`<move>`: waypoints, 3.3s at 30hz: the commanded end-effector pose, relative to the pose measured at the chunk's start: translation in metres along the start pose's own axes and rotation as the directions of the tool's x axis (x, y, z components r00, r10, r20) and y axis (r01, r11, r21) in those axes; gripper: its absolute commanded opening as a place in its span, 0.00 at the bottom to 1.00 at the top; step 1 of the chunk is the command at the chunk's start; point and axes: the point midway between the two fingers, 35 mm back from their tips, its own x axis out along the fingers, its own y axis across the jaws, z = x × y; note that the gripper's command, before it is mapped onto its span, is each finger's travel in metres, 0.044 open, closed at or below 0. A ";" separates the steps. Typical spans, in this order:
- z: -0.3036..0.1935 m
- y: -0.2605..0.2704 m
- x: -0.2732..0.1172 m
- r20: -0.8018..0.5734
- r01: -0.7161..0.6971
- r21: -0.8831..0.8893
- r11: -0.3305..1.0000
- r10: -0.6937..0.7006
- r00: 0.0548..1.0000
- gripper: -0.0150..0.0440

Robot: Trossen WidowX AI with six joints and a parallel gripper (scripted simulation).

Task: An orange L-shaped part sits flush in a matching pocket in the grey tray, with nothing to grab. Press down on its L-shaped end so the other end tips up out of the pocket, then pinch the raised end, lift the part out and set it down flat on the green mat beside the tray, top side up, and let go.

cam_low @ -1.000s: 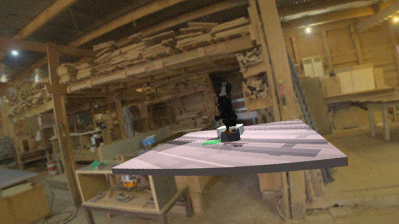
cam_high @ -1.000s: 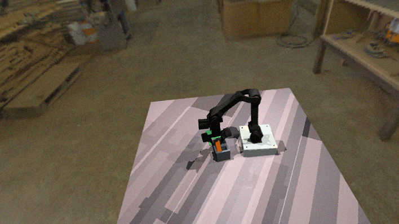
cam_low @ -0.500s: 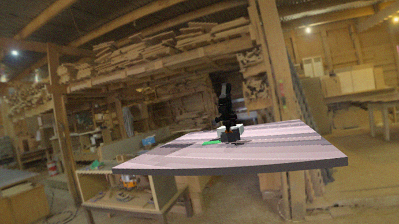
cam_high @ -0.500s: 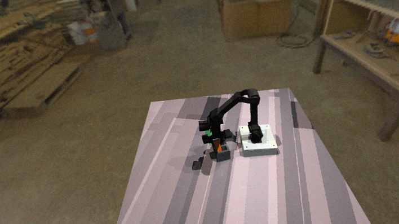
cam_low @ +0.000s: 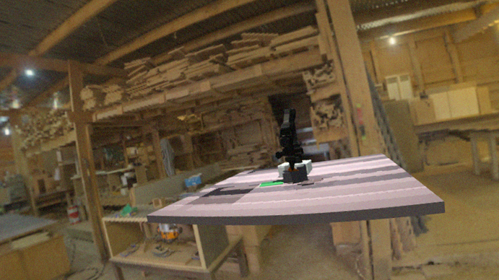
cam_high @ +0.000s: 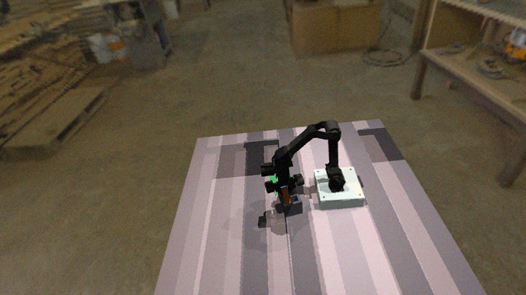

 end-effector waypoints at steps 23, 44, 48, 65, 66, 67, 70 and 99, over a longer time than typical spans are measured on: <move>0.000 -0.001 -0.030 0.002 0.003 0.003 1.000 -0.003 1.000 0.25; 0.000 -0.001 -0.063 0.002 0.003 0.003 1.000 -0.003 1.000 0.25; 0.000 -0.001 -0.070 0.002 0.003 0.003 1.000 -0.003 1.000 0.25; 0.000 -0.001 -0.088 0.002 0.003 0.003 1.000 -0.003 1.000 0.25; 0.000 -0.001 -0.089 0.002 0.003 0.003 1.000 -0.003 1.000 0.25; 0.001 -0.001 -0.089 0.002 0.003 0.003 1.000 -0.003 1.000 0.25; 0.007 -0.002 -0.088 0.003 0.003 0.003 1.000 -0.003 1.000 0.25; 0.125 -0.015 -0.087 0.013 0.005 0.003 1.000 -0.005 1.000 0.25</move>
